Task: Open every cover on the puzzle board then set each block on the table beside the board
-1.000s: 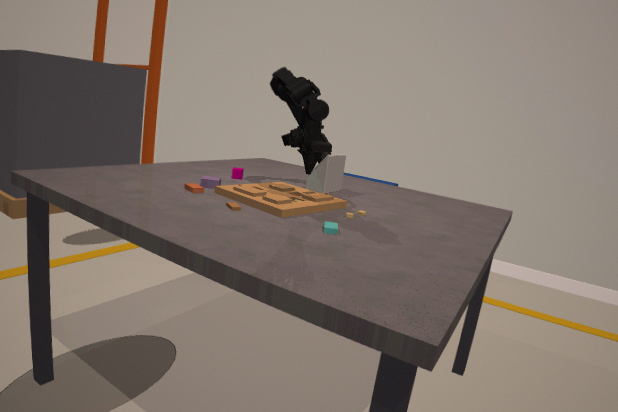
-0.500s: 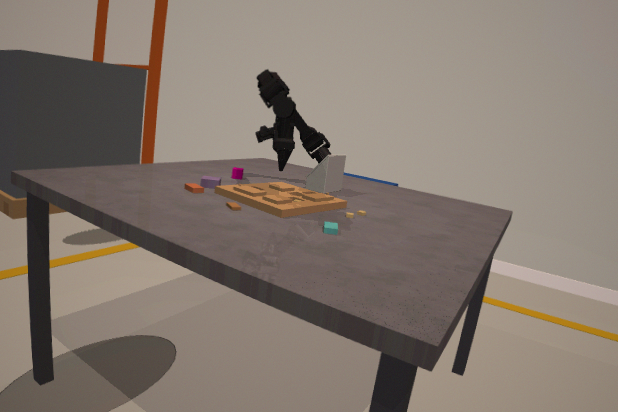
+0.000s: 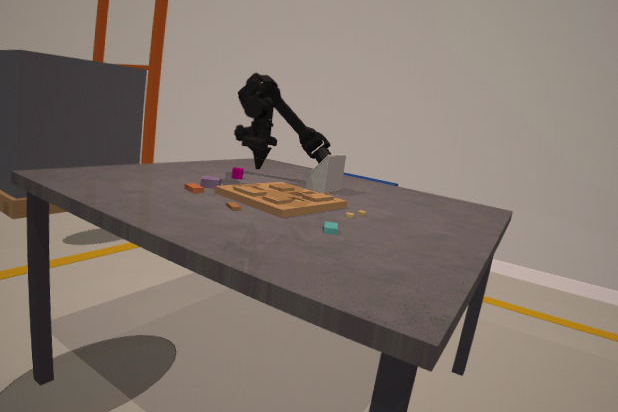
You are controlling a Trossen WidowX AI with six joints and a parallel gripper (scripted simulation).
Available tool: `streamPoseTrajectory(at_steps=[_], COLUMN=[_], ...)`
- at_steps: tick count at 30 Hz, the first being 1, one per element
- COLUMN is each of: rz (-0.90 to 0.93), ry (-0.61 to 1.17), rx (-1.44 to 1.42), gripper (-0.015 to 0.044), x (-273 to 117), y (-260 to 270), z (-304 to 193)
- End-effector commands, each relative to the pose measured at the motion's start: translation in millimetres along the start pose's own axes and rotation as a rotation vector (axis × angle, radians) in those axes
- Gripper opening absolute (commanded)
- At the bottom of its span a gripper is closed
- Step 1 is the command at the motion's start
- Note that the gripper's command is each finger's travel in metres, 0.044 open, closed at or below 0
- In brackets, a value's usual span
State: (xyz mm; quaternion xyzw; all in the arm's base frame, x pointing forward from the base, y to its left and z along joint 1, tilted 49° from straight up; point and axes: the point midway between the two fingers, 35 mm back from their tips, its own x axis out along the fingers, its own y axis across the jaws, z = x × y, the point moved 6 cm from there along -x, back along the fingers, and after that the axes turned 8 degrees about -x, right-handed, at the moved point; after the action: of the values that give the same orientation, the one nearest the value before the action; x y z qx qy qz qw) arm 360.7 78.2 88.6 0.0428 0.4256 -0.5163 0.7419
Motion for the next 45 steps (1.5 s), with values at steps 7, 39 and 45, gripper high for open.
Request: streamPoseTrajectory(at_steps=[7, 39, 45], rz=[-0.021, -0.022, -0.022], ry=[-0.013, -0.015, -0.015], rx=[0.084, 0.084, 0.084], gripper=[0.0000, 0.0000, 0.0000], x=[7.1, 66.9, 67.0], y=[-17.2, -19.1, -18.9], z=[19.6, 18.3, 18.1])
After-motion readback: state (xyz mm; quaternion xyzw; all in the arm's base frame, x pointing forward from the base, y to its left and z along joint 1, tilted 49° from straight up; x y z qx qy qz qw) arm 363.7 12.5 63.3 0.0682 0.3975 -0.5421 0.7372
